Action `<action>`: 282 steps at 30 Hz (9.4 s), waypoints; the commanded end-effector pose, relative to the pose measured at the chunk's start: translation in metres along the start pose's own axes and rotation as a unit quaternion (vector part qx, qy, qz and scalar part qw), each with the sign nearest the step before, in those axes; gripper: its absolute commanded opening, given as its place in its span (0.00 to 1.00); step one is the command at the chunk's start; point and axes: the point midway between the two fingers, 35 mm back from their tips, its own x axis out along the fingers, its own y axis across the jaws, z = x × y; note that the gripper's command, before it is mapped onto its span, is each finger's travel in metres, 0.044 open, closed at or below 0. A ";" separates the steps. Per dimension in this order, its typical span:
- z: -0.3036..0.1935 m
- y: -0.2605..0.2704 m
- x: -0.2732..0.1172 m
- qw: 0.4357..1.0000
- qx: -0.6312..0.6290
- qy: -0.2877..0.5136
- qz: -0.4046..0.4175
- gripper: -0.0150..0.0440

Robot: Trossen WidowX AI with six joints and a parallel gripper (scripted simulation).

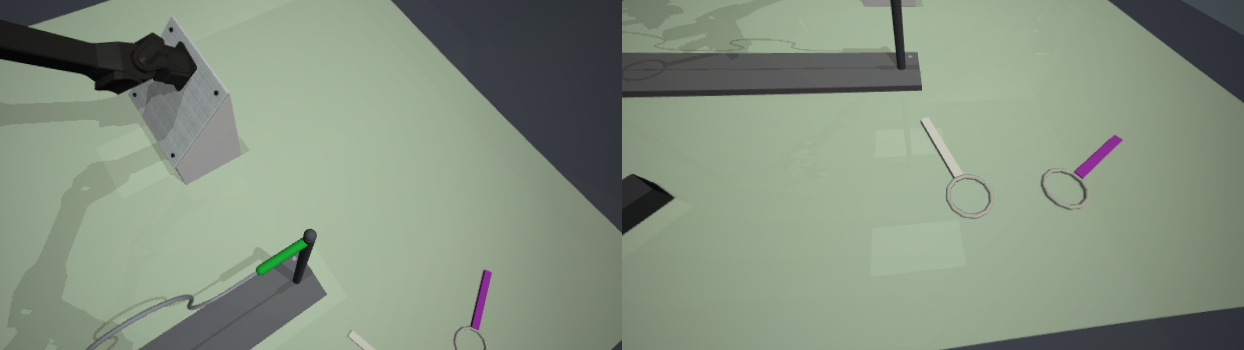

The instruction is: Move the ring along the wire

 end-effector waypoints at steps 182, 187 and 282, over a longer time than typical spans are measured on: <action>0.042 -0.028 -0.020 0.452 -0.768 -0.084 -0.447 0.00; 0.044 -0.026 -0.021 0.424 -0.780 -0.085 -0.453 0.00; 0.053 0.007 -0.030 -0.157 -0.857 -0.090 -0.484 0.00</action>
